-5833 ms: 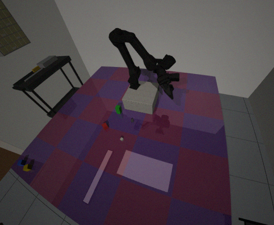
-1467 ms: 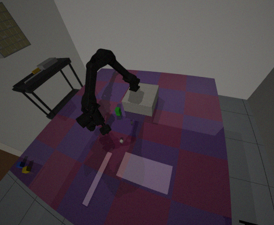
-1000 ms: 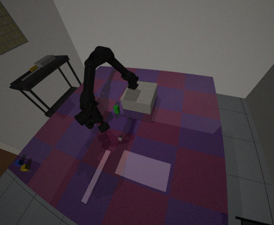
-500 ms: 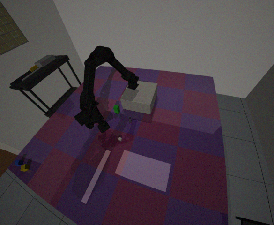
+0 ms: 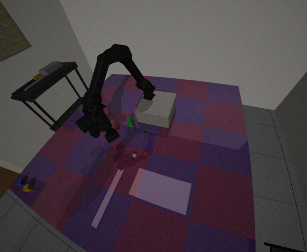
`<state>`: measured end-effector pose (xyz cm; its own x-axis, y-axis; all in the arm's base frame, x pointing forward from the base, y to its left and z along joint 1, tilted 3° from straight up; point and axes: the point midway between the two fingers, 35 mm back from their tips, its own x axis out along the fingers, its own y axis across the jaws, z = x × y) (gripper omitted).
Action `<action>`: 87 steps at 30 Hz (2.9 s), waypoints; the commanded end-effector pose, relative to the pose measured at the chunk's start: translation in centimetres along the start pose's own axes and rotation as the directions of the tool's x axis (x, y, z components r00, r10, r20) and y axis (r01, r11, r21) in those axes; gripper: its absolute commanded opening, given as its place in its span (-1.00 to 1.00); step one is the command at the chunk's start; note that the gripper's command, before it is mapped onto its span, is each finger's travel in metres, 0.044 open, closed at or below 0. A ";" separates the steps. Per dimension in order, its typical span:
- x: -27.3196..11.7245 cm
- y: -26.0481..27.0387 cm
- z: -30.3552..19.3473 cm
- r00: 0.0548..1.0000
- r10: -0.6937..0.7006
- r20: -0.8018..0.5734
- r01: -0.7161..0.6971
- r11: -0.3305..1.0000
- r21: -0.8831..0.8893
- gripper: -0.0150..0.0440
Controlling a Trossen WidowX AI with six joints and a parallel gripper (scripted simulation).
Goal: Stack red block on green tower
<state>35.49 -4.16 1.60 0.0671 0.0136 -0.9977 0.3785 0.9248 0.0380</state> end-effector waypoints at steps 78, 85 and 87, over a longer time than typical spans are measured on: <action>0.4 -5.2 -14.5 1.000 0.000 -0.004 0.000 1.000 0.001 -0.49; 0.4 -5.2 -14.5 1.000 0.000 -0.004 0.000 1.000 0.001 -0.49; 0.4 -5.2 -14.5 1.000 0.000 -0.004 0.000 1.000 0.001 -0.49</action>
<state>20.12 -3.53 0.19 0.0622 0.0130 -0.9980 0.3752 0.9263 0.0354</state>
